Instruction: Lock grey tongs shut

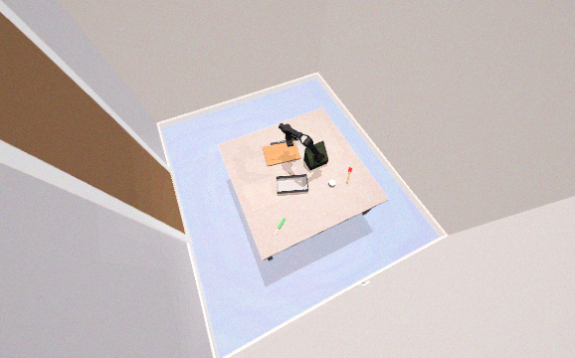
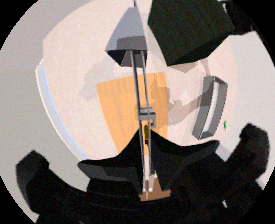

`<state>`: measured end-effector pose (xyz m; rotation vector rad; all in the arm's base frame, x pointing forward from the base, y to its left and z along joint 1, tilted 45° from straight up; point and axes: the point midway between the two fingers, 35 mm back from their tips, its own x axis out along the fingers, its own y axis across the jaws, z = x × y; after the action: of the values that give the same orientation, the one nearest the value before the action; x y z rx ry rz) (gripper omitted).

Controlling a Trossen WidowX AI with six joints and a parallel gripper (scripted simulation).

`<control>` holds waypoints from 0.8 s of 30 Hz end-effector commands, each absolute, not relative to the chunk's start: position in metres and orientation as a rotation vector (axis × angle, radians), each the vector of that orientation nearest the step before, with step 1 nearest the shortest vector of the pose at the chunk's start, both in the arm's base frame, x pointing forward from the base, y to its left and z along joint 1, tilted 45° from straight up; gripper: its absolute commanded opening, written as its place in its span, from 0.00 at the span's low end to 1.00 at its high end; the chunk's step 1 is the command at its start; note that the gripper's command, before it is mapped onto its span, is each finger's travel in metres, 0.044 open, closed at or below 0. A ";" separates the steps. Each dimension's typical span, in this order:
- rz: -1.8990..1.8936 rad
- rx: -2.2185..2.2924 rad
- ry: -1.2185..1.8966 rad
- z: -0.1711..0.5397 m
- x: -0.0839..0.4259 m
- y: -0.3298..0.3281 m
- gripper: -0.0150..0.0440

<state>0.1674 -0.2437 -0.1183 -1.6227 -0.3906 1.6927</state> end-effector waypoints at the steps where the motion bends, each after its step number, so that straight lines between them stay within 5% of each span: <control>1: 1.679 -1.505 -0.236 -0.122 0.161 -0.248 0.00; 24: 1.530 -1.605 -0.081 -0.145 0.159 -0.251 0.00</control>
<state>0.1592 -0.2462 -0.1405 -1.5519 -0.1437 1.5954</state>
